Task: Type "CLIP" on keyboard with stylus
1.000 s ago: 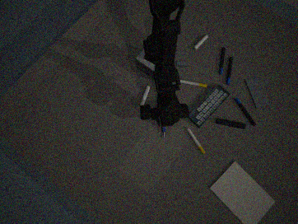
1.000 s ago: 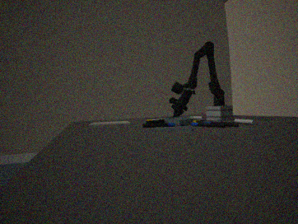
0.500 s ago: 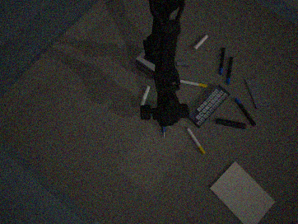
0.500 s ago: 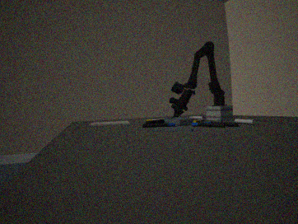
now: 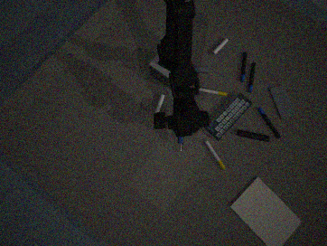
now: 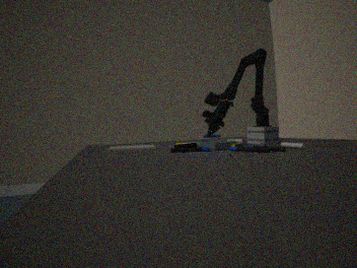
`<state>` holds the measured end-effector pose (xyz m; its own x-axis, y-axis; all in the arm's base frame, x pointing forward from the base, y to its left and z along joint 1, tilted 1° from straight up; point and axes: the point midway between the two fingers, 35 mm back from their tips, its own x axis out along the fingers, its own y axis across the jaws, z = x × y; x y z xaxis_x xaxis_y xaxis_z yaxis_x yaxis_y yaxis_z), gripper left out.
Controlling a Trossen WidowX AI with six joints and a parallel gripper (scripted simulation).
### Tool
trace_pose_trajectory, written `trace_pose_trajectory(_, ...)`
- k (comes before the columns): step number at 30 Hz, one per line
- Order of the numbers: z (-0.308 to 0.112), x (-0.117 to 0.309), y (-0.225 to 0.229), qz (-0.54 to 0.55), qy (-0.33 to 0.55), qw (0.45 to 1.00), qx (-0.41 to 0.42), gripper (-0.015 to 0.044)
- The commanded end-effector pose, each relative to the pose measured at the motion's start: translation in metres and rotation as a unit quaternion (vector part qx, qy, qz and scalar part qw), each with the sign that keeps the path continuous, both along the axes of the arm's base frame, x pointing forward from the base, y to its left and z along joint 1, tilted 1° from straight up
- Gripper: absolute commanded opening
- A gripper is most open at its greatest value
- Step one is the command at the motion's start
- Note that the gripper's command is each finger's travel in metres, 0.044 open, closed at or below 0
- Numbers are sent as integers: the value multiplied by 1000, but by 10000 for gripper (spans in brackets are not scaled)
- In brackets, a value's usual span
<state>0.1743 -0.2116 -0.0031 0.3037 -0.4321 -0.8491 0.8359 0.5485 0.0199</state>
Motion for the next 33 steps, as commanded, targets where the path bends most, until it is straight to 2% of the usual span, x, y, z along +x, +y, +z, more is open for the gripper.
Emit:
trace_pose_trajectory(1,14,0,0,1,-2,1000,-2,0)
trace_pose_trajectory(8,13,1,1,7,8,1000,-2,0)
trace_pose_trajectory(21,9,32,23,161,173,972,-2,0)
trace_pose_trajectory(33,13,59,49,307,314,898,-20,0)
